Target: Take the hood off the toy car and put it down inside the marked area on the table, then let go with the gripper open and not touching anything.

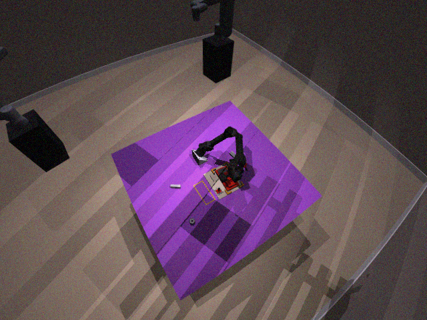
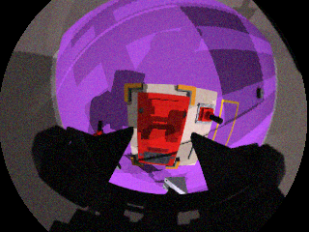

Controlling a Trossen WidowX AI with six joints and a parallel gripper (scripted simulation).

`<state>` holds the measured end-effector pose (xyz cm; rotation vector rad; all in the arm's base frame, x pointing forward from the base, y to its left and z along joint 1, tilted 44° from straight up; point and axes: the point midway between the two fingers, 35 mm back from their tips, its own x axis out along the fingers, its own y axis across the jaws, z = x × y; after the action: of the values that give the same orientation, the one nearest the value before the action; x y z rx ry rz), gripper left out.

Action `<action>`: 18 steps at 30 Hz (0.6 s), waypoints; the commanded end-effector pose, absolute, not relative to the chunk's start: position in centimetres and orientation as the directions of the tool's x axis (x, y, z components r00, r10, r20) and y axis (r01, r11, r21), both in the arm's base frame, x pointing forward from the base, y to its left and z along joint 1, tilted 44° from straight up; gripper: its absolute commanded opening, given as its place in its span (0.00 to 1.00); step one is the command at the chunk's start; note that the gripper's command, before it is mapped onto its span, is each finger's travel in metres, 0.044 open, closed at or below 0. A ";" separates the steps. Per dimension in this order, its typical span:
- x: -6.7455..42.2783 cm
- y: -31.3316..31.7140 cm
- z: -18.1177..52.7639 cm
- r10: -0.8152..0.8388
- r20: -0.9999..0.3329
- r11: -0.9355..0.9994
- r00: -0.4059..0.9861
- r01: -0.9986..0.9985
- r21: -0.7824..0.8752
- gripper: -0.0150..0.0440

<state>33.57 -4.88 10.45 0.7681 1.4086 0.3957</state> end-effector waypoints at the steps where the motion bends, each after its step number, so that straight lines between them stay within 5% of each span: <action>1: 33.5 -4.6 10.2 0.672 -0.725 0.698 0.152 0.196 0.688 1.00; 18: 33.6 -3.9 9.5 0.672 -0.724 0.698 0.153 0.196 0.689 1.00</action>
<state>33.71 -4.13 9.67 0.7686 1.4081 0.3964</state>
